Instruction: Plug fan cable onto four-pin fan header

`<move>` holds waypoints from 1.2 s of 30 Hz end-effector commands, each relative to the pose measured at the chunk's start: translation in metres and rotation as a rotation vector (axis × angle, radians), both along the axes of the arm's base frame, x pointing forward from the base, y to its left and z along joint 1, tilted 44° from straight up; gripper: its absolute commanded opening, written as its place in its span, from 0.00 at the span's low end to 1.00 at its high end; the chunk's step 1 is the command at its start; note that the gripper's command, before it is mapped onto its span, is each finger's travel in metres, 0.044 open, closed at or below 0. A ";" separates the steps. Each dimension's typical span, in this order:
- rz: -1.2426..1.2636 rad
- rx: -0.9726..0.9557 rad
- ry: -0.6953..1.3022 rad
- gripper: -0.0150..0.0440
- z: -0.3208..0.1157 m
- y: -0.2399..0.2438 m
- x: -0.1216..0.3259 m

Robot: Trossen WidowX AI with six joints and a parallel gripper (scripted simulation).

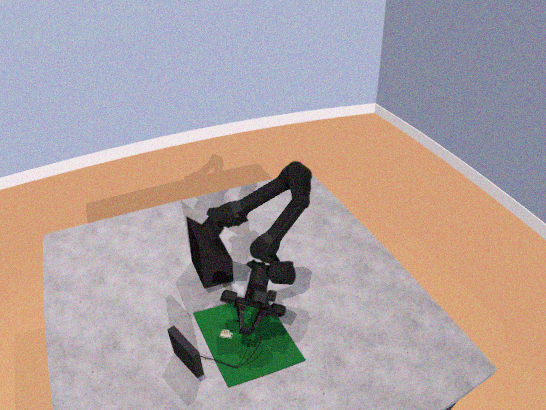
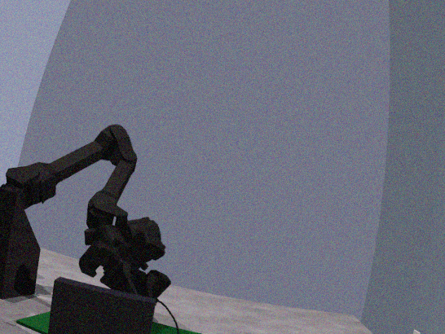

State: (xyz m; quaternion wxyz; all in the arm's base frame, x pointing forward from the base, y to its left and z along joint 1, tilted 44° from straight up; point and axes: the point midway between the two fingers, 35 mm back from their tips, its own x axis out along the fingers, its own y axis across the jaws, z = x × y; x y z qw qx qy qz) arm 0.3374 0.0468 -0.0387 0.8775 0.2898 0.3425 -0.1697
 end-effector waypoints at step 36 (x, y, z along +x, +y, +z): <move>-0.181 0.064 -0.302 0.25 0.039 -0.001 -0.025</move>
